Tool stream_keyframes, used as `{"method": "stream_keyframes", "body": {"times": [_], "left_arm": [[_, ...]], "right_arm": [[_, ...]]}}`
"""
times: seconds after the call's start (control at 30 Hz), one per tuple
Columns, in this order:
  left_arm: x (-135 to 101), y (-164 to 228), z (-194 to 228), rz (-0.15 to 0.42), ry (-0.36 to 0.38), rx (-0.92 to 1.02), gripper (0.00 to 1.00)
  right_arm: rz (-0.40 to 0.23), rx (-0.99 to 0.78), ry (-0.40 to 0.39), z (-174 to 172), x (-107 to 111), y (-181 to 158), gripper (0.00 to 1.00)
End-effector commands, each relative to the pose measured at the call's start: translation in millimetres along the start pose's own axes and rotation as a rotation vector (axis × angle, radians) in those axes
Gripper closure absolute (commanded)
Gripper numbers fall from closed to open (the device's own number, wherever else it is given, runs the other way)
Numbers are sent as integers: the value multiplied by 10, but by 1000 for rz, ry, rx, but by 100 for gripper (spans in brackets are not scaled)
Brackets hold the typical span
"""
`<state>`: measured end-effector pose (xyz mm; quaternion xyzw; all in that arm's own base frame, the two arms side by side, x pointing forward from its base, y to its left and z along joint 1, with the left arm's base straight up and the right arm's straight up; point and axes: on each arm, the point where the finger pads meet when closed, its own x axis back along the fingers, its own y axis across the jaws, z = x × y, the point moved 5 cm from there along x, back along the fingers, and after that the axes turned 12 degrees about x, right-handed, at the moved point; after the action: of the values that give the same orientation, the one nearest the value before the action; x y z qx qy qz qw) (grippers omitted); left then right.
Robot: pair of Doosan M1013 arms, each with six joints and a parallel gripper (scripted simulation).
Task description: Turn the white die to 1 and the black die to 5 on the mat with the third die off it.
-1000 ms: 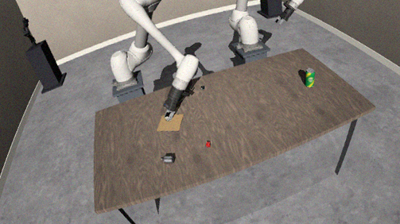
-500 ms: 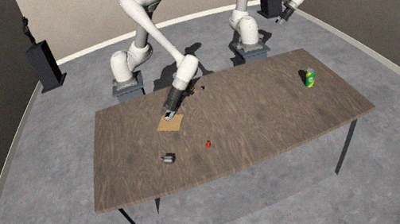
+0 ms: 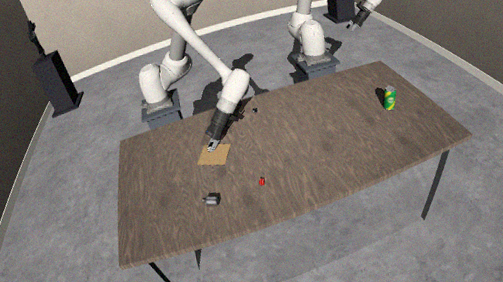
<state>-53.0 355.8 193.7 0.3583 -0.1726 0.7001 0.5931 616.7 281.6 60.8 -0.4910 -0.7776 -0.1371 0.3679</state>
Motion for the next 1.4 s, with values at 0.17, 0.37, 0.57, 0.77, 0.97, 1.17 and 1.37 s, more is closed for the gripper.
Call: {"method": "stream_keyframes", "body": {"times": [0.17, 0.37, 0.57, 0.77, 0.97, 1.17, 1.37], "left_arm": [[5, 1, 1, 0, -1, 0, 0], [5, 1, 1, 0, -1, 0, 0], [5, 1, 1, 0, -1, 0, 0], [5, 1, 1, 0, -1, 0, 0], [5, 1, 1, 0, -1, 0, 0], [5, 1, 1, 0, -1, 0, 0], [5, 1, 1, 0, -1, 0, 0]], "right_arm": [[-1, -1, 0, -5, 5, 2, 60], [-1, -1, 0, -5, 5, 2, 60], [-1, -1, 0, -5, 5, 2, 60], [-1, -1, 0, -21, 22, -2, 60], [-1, -1, 0, -80, 82, -14, 60], [-1, -1, 0, -240, 245, -48, 60], [-1, -1, 0, -382, 391, -79, 60]]}}
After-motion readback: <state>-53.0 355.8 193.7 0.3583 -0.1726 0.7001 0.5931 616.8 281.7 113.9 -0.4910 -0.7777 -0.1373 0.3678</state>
